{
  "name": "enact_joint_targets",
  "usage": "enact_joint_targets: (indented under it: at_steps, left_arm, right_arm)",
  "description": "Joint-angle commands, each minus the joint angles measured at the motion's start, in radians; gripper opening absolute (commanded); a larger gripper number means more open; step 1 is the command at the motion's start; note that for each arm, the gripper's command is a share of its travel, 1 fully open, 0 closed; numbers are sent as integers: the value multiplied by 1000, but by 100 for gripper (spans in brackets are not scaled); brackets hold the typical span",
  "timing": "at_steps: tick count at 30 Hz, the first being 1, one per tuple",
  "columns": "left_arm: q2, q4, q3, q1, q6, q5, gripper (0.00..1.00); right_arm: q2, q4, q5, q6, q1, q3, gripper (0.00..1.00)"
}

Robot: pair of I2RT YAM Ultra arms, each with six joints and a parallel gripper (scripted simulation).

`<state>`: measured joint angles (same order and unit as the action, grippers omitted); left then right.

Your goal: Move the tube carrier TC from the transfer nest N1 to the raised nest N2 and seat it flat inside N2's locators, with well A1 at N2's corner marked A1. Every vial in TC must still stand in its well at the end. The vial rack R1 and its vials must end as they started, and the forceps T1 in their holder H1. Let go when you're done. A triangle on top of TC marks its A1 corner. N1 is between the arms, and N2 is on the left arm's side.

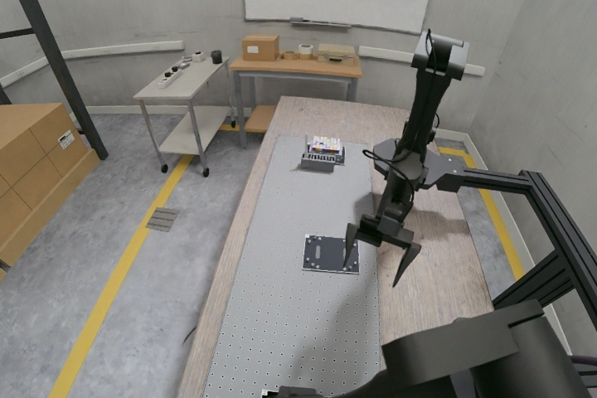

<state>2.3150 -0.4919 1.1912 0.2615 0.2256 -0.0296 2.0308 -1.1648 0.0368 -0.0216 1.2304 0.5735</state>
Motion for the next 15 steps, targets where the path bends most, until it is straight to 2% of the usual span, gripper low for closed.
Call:
enact_joint_targets:
  at_steps: [1,9,15]
  left_arm:
    - [10,6,8,-10,6,-18,84]
    - [-1,-31,19,-11,5,-20,84]
    - [11,-126,52,-16,1,-35,84]
  right_arm:
    - [-15,-19,-3,4,6,14,100]
    - [-15,-19,-3,4,6,14,100]
    - [-15,-19,-3,4,6,14,100]
